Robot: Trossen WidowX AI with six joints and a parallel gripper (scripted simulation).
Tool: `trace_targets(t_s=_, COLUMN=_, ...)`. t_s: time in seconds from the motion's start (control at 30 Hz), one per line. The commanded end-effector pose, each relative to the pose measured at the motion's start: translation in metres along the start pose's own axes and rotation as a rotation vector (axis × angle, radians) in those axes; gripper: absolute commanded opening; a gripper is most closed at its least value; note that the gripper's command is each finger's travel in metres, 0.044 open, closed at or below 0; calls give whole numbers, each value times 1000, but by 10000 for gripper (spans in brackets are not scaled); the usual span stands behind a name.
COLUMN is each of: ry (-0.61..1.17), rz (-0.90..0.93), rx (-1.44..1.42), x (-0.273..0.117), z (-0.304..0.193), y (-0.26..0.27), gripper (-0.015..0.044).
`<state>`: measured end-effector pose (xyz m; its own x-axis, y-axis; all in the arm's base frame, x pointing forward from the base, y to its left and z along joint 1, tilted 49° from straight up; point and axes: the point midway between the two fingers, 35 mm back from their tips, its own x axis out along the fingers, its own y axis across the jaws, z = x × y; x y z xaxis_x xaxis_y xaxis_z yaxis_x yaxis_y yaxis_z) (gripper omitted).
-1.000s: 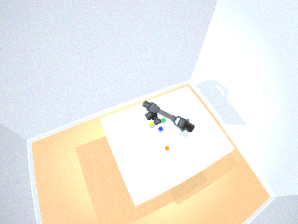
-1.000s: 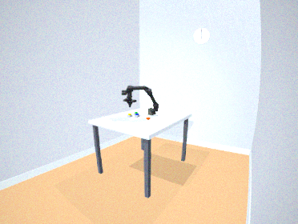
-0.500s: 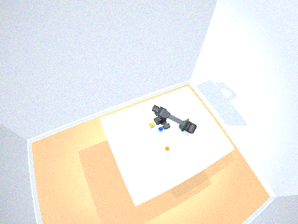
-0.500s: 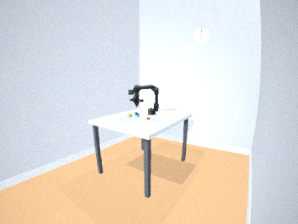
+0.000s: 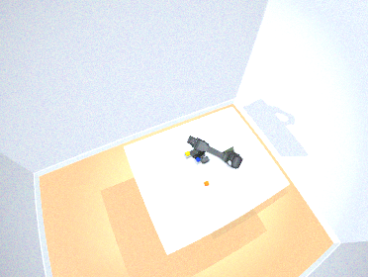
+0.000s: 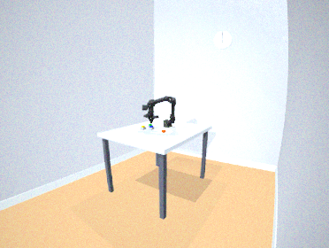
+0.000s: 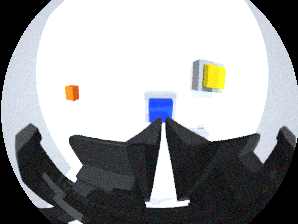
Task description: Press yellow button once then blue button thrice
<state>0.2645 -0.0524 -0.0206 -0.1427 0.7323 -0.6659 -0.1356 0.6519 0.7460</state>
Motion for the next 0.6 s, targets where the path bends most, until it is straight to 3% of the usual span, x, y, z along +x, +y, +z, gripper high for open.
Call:
trace_targets(t_s=0.0, ry=0, rz=5, rx=5, x=9, z=0, y=1, gripper=20)
trace_targets(t_s=0.57, ry=-1, rz=6, rx=5, x=35, z=-1, y=2, gripper=20)
